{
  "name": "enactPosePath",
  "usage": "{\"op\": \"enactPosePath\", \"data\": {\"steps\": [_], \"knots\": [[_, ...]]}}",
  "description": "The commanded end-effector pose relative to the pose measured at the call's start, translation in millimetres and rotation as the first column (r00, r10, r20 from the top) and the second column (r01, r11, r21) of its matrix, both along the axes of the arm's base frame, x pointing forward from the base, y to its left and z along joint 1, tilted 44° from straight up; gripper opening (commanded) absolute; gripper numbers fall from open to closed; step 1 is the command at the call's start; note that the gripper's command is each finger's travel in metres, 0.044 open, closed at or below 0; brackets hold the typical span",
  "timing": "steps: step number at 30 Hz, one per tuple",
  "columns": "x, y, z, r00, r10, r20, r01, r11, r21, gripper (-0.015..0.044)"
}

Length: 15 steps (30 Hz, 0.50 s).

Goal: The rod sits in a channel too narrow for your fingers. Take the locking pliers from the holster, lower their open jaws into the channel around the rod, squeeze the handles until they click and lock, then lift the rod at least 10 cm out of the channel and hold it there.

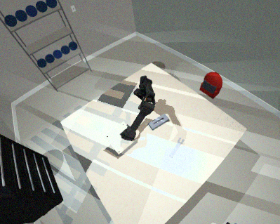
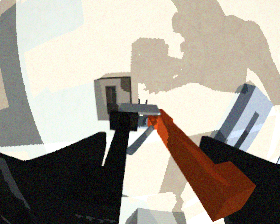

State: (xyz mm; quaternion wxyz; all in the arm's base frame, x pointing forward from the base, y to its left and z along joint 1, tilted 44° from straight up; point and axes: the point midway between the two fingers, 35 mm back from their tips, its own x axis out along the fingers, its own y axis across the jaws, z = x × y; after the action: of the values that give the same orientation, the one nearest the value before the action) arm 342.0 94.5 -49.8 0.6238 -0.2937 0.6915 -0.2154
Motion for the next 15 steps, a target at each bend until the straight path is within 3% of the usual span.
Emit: {"op": "enactPosePath", "data": {"steps": [1,15], "knots": [[1.7,-5.0,6.8,1.0,-0.011,0.018,0.011,1.0,-0.002,0.0321],[3.4,-22.5,24.7,0.998,-0.046,0.051,0.046,0.999,-0.001,0.0321]]}}
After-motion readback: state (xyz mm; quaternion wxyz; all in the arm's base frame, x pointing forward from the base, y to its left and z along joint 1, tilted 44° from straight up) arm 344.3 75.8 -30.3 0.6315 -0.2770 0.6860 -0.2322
